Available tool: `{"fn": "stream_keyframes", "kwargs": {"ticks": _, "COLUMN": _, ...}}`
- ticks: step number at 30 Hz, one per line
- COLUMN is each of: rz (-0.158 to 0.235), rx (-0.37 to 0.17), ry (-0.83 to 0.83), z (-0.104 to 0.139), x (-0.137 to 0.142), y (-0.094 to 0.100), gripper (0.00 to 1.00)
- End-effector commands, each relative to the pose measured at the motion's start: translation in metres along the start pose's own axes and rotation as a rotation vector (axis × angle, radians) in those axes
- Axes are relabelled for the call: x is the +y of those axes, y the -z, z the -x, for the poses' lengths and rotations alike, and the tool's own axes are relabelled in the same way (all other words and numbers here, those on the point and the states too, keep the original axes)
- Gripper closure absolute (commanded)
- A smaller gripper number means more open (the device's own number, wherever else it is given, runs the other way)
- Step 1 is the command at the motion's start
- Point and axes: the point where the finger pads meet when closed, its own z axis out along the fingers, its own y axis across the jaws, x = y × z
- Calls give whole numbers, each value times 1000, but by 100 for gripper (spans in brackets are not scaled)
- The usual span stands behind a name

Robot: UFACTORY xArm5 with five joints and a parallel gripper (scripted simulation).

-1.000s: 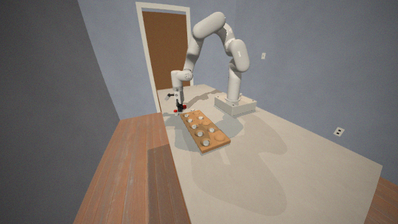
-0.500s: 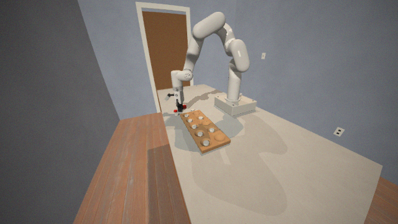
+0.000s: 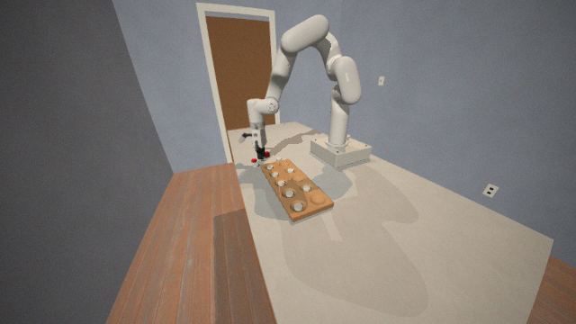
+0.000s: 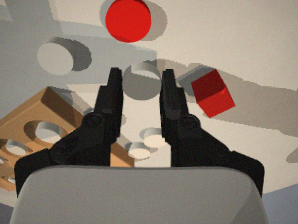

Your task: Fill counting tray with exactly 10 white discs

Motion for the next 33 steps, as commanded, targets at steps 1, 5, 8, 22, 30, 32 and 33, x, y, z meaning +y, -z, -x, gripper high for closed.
{"fn": "stream_keyframes", "kwargs": {"ticks": 1, "rz": -3, "rx": 11, "ry": 0, "z": -3, "x": 0, "y": 43, "gripper": 100}}
{"fn": "stream_keyframes", "kwargs": {"ticks": 5, "rz": -3, "rx": 11, "ry": 0, "z": -3, "x": 0, "y": 78, "gripper": 100}}
{"fn": "stream_keyframes", "kwargs": {"ticks": 8, "rz": -3, "rx": 11, "ry": 0, "z": -3, "x": 0, "y": 84, "gripper": 100}}
{"fn": "stream_keyframes", "kwargs": {"ticks": 22, "rz": -2, "rx": 13, "ry": 0, "z": 26, "x": -83, "y": 91, "gripper": 100}}
{"fn": "stream_keyframes", "kwargs": {"ticks": 30, "rz": -3, "rx": 15, "ry": 0, "z": 57, "x": -141, "y": 93, "gripper": 100}}
{"fn": "stream_keyframes", "kwargs": {"ticks": 32, "rz": -3, "rx": 15, "ry": 0, "z": 68, "x": -157, "y": 94, "gripper": 100}}
{"fn": "stream_keyframes", "kwargs": {"ticks": 33, "rz": -3, "rx": 15, "ry": 0, "z": 73, "x": -164, "y": 94, "gripper": 100}}
